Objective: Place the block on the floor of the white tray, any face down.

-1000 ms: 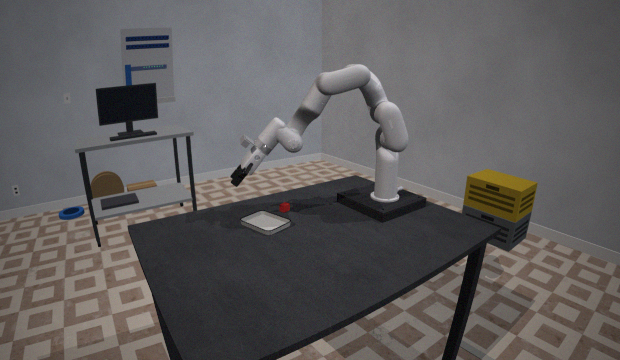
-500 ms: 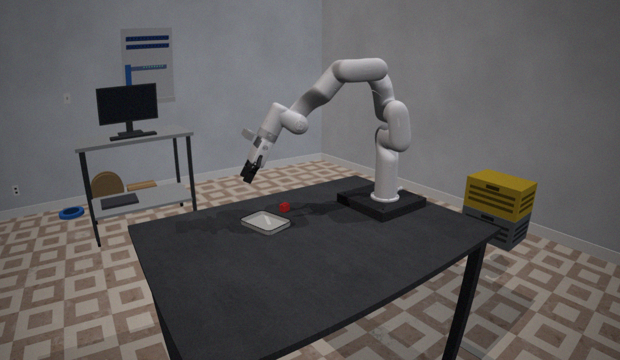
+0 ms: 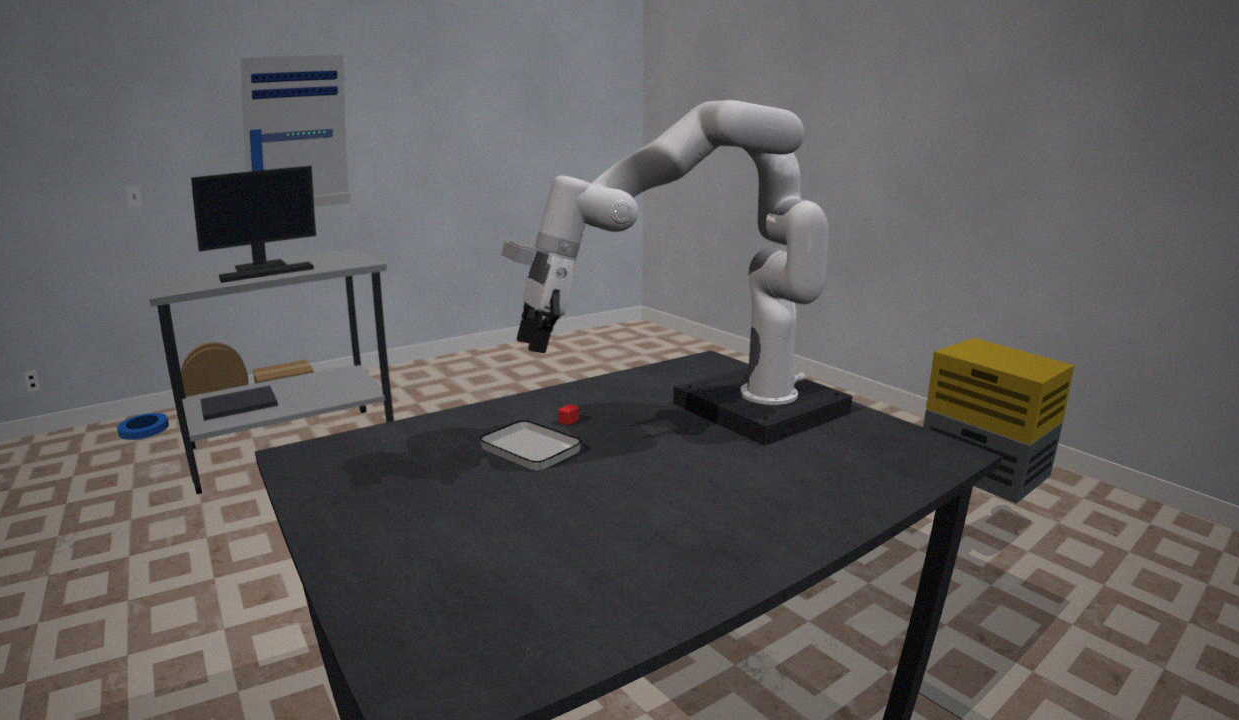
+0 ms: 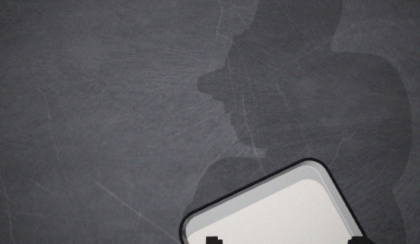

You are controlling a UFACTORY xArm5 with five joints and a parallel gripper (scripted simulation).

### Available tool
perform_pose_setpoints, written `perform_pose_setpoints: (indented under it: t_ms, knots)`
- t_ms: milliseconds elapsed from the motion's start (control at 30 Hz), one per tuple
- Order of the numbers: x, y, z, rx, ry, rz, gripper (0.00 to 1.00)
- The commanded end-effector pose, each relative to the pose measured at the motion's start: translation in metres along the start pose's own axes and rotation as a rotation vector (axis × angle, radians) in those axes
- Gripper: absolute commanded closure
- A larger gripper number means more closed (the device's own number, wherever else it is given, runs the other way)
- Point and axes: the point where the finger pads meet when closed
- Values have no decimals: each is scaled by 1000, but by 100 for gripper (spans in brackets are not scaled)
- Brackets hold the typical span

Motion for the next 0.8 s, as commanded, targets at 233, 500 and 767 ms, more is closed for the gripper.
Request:
perform_pose_setpoints:
  t_ms: [233,500,767]
  knots:
    - [63,-64,-55,-25,-92,-201,38]
    - [96,-93,-72,-27,-135,-287,38]
    - [95,-6,5,-50,-294,-294,38]
Point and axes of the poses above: the point where the finger pads meet when closed, its own y axis out along the fingers, its own z axis across the jaws, x = y × z, and after that the axes turned 1 degree about y, right-handed
